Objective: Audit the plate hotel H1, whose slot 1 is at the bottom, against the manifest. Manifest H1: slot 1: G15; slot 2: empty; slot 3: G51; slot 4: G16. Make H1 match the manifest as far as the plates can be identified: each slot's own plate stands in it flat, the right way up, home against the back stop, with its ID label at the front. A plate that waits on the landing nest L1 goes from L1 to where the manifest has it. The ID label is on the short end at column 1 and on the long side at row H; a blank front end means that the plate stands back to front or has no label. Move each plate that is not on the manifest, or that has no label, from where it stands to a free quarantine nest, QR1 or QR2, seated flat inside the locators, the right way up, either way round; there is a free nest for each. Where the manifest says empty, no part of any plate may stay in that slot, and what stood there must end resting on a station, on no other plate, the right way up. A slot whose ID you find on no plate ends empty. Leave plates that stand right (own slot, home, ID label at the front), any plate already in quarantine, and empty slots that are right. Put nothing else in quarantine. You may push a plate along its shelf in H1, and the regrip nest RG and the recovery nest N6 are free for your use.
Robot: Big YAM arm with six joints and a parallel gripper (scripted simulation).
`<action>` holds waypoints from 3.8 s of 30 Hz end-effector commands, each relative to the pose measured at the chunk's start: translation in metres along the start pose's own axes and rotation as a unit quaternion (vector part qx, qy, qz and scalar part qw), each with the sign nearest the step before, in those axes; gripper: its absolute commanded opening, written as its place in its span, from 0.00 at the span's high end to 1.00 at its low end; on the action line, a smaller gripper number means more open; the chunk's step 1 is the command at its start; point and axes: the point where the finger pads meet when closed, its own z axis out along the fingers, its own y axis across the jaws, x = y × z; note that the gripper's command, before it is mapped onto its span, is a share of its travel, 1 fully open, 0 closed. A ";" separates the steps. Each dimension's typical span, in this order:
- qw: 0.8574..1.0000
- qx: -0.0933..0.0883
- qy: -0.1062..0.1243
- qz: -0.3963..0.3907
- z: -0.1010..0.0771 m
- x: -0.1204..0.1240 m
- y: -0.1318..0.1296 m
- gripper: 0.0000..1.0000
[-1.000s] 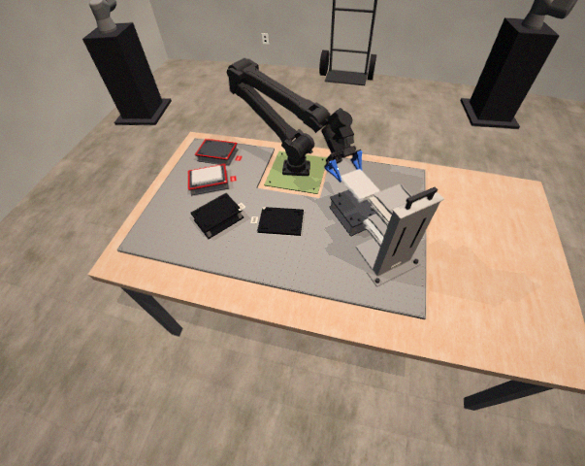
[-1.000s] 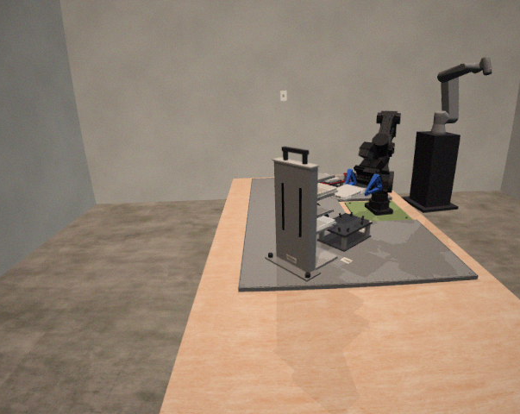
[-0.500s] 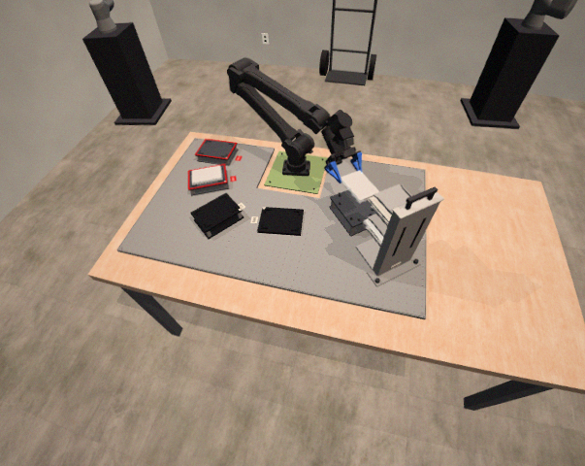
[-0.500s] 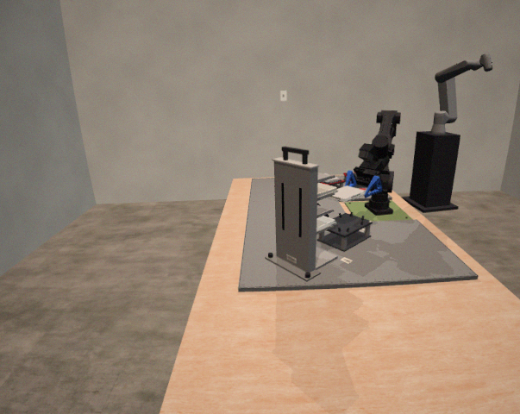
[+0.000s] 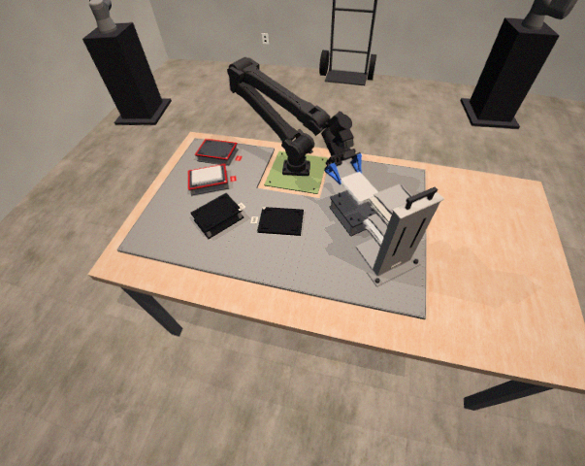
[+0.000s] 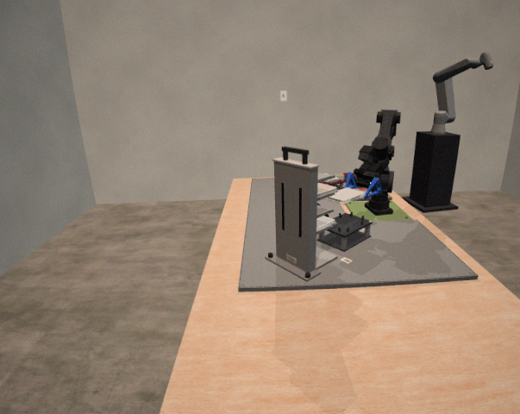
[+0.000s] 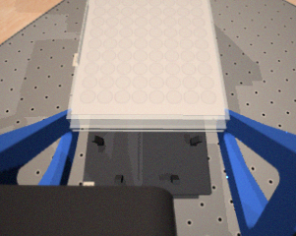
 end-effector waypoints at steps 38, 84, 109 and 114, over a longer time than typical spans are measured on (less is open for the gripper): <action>1.000 -0.008 -0.019 0.009 0.007 0.001 0.007 0.14; 1.000 -0.007 -0.014 0.007 0.018 0.024 0.006 0.14; 1.000 -0.007 -0.014 0.007 0.024 0.034 0.006 0.14; 1.000 -0.007 -0.014 0.007 0.025 0.036 0.006 0.14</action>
